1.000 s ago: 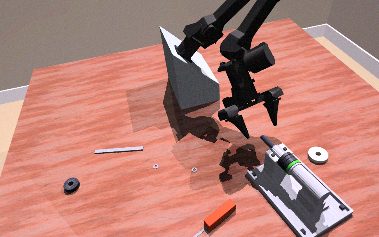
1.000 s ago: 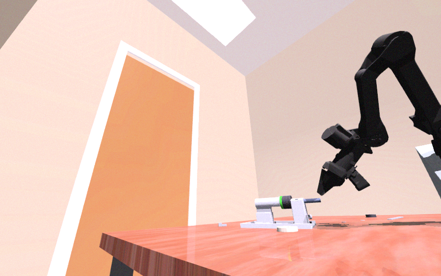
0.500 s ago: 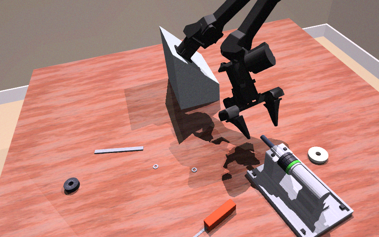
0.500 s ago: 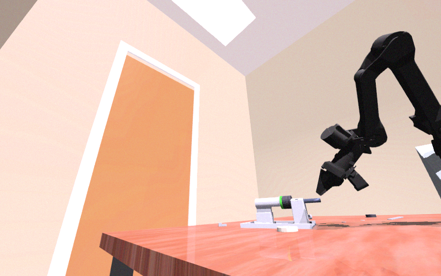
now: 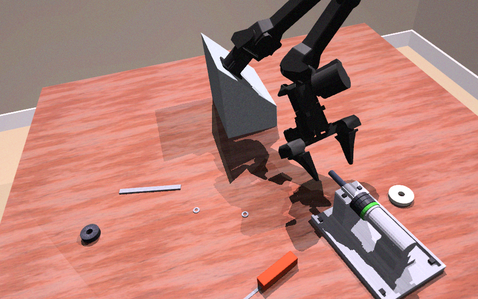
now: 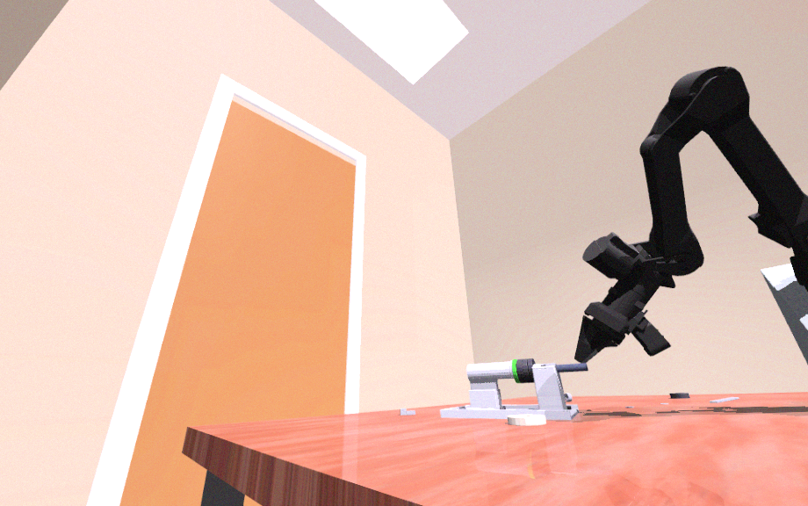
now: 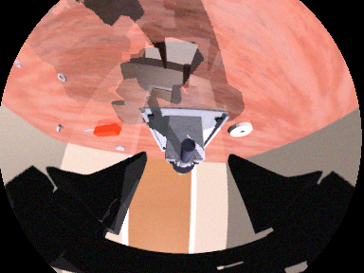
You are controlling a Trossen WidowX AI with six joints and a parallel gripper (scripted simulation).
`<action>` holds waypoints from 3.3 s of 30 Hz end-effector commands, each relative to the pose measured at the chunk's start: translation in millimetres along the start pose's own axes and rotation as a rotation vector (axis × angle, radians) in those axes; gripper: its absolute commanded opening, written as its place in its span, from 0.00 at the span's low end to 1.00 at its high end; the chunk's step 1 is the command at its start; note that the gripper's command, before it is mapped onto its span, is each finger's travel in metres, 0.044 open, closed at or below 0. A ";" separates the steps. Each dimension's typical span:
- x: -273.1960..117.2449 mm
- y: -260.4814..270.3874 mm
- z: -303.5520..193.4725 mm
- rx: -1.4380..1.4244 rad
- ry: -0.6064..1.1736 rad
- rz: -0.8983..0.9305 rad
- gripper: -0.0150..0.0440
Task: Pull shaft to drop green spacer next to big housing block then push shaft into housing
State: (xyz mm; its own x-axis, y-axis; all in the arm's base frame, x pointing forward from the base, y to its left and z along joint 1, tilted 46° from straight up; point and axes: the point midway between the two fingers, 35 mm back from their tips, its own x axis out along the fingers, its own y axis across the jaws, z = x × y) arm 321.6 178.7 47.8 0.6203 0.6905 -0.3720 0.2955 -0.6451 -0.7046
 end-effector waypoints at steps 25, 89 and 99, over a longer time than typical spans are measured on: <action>28.7 0.3 1.7 0.005 0.002 0.003 1.00; 46.6 0.0 0.9 0.001 0.001 -0.001 0.78; 46.6 0.0 0.9 0.001 0.001 -0.001 0.33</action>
State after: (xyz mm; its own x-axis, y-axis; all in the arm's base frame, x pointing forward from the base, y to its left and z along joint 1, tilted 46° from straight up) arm 350.0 211.1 30.0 0.6211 0.6908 -0.3702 0.2956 -0.6439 -0.7057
